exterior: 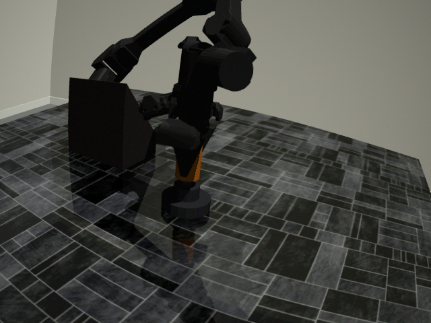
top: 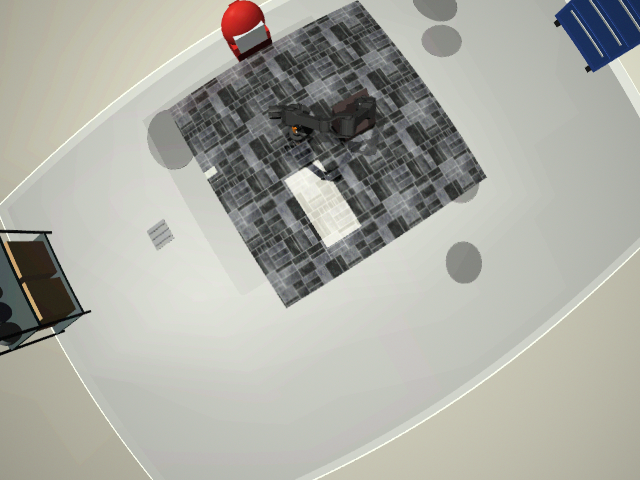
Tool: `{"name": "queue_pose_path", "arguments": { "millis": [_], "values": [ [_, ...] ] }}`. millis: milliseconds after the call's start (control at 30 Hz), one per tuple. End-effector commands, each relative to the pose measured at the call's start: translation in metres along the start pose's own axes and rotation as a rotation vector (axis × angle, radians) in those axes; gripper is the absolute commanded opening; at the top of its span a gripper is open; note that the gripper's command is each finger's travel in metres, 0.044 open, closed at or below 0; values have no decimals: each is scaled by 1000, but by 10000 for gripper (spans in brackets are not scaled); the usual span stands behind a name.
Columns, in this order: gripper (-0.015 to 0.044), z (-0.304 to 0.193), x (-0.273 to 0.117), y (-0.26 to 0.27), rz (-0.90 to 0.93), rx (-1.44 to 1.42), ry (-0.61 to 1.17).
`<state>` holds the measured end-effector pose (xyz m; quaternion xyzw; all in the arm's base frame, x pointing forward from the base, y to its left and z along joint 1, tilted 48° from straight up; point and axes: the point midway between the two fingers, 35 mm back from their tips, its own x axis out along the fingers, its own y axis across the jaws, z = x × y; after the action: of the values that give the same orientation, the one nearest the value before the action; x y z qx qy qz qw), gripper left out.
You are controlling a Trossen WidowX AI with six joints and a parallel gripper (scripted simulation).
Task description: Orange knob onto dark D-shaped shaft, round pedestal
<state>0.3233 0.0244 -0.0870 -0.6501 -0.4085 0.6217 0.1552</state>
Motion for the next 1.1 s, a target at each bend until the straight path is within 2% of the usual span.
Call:
{"name": "queue_pose_path", "arguments": {
  "millis": [0,600,1067],
  "values": [
    [0,-1,0,0,-1,-4,3],
    [0,-1,14,0,1,-12,-4],
    [367,-1,14,0,1,-12,-4]
  ]
}}
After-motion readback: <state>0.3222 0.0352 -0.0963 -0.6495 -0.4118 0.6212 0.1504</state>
